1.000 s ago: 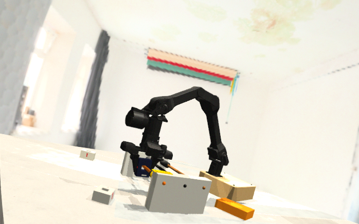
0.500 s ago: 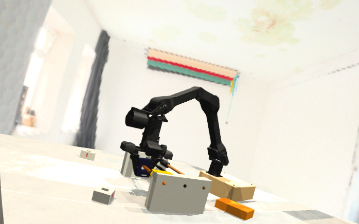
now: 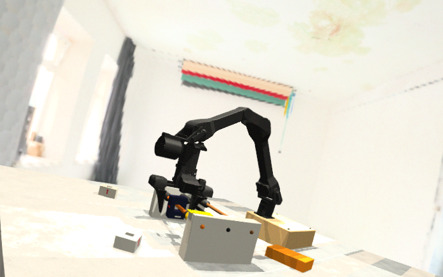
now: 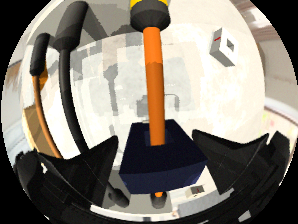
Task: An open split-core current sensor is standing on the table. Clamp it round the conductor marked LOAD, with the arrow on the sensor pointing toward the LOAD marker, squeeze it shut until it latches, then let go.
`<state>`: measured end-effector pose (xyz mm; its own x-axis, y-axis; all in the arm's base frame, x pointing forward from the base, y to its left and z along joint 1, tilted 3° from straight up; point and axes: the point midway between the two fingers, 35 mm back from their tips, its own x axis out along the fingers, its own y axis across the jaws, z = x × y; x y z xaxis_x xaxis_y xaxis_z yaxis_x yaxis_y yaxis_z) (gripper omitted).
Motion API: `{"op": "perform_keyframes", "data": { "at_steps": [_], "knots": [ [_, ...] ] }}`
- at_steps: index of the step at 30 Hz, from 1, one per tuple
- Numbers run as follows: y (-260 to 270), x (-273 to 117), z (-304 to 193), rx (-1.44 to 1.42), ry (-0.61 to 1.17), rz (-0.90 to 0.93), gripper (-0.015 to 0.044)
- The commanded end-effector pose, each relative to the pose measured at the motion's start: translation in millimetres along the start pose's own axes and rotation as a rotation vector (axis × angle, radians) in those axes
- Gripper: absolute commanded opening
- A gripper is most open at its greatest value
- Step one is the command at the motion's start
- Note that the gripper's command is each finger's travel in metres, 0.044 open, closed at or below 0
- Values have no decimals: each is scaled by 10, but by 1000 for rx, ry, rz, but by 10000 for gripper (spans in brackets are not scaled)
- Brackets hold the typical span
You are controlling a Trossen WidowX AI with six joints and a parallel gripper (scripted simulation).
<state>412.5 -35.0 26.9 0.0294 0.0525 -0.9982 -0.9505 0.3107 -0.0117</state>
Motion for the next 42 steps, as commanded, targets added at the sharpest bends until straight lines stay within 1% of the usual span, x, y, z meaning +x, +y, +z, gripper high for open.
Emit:
{"op": "perform_keyframes", "data": {
  "at_steps": [1,3,8,10,42],
  "knots": [
    [1,-1,-1,0,0,1,440],
    [-14,-97,3,0,0,0,440],
    [-26,-845,12,2,-1,-4,440],
    [2,-1042,9,2,-2,-5,440],
    [7,-1067,8,2,-2,-5,440]
  ]
}}
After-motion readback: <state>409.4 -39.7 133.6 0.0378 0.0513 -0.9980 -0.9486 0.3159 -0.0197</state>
